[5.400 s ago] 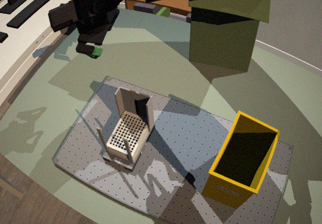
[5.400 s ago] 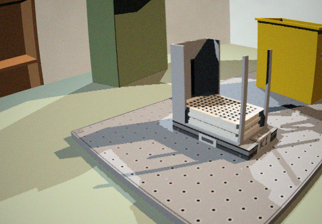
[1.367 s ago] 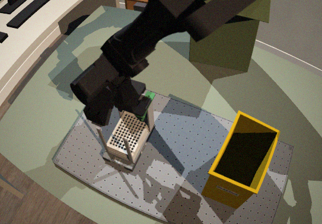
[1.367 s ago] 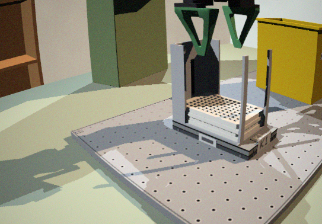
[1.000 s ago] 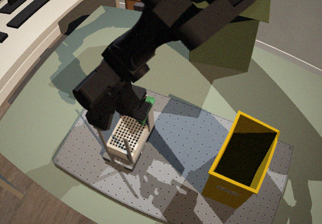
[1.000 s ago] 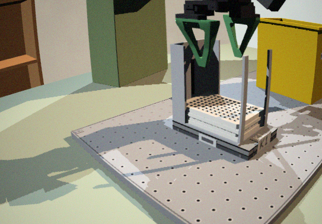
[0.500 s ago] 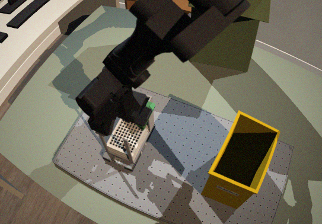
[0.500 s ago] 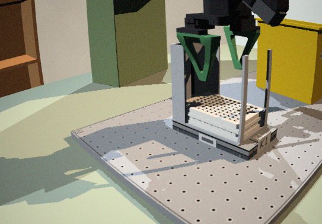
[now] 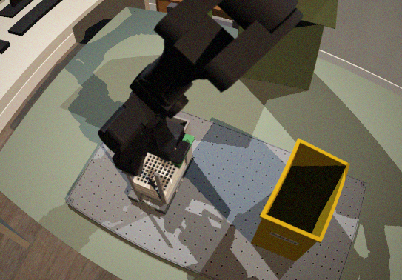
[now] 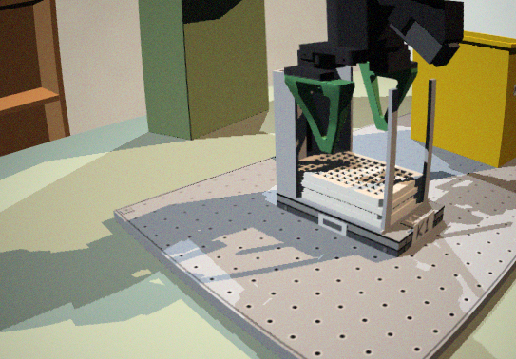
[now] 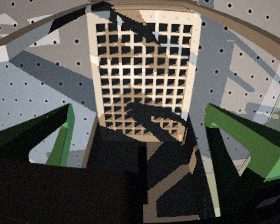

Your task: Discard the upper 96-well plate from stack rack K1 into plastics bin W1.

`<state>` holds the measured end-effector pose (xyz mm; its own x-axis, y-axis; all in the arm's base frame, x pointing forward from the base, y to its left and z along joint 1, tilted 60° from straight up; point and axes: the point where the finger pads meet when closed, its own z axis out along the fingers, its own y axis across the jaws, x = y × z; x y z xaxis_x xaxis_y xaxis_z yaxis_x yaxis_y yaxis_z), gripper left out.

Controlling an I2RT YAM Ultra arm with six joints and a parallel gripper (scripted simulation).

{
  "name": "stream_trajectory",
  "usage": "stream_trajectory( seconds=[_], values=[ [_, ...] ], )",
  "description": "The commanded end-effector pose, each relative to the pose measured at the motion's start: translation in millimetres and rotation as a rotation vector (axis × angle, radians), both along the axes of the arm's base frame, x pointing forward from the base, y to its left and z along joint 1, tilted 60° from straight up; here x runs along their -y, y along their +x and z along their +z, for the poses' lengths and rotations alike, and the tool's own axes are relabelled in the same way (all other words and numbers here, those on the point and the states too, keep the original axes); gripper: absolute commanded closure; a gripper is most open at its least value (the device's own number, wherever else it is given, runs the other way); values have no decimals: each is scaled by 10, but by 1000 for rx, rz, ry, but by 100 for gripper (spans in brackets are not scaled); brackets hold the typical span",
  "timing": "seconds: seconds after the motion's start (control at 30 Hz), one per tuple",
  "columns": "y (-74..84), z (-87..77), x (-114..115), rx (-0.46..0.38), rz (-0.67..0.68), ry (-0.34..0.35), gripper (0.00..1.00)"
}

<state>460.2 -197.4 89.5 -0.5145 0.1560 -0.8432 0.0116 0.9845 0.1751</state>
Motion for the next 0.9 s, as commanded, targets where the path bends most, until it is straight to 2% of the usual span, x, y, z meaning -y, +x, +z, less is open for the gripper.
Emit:
stream_trajectory(
  seconds=[0.0,0.87],
  values=[
    [29,17,48,11,-14,-6,0],
    [345,-166,24,11,-14,-6,0]
  ],
)
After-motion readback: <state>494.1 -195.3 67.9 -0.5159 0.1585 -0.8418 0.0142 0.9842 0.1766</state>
